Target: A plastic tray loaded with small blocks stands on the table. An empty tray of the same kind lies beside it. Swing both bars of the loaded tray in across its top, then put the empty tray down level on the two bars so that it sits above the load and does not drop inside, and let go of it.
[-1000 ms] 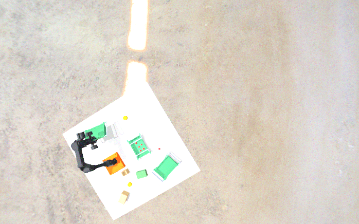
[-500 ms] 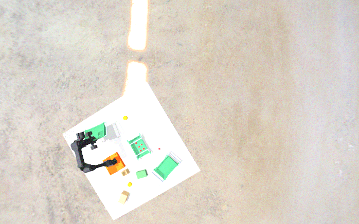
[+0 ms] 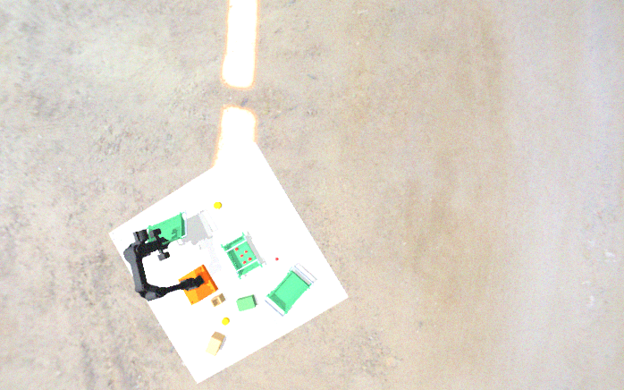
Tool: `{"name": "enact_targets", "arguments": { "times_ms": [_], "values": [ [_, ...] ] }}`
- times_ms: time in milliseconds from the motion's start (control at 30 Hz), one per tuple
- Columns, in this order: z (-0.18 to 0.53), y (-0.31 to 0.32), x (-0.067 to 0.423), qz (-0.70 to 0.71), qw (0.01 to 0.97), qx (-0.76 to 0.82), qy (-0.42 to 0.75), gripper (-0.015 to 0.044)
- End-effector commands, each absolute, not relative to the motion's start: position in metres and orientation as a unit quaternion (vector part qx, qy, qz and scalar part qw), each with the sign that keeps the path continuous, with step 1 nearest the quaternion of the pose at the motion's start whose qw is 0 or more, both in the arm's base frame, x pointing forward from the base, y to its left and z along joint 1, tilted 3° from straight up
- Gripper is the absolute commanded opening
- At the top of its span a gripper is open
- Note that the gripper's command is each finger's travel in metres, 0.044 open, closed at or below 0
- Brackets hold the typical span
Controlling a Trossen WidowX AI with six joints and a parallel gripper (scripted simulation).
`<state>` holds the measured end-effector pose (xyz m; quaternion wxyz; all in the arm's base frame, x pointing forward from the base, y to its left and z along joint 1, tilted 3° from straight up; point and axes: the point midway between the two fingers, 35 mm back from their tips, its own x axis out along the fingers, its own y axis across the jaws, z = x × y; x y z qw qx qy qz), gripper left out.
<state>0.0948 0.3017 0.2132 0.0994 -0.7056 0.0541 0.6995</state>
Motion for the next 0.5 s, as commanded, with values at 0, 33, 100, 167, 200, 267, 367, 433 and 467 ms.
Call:
{"name": "enact_targets", "arguments": {
  "times_ms": [0,33,100,167,200,267,367,433,467],
  "values": [
    [0.218,0.300,0.108,0.696,0.121,-0.705,0.062,0.0000],
    [0.218,0.299,0.111,0.695,0.126,-0.705,0.067,0.0000],
    [0.218,0.296,0.118,0.694,0.134,-0.704,0.076,0.0000],
    [0.218,0.293,0.125,0.692,0.143,-0.702,0.085,0.0000],
    [0.217,0.292,0.129,0.692,0.147,-0.701,0.089,0.0000],
    [0.217,0.289,0.136,0.690,0.155,-0.700,0.098,0.0000],
    [0.217,0.284,0.146,0.688,0.168,-0.697,0.111,0.0000],
    [0.217,0.281,0.153,0.686,0.176,-0.696,0.120,0.0000],
    [0.216,0.279,0.156,0.685,0.180,-0.695,0.125,0.0000]
  ]
}}
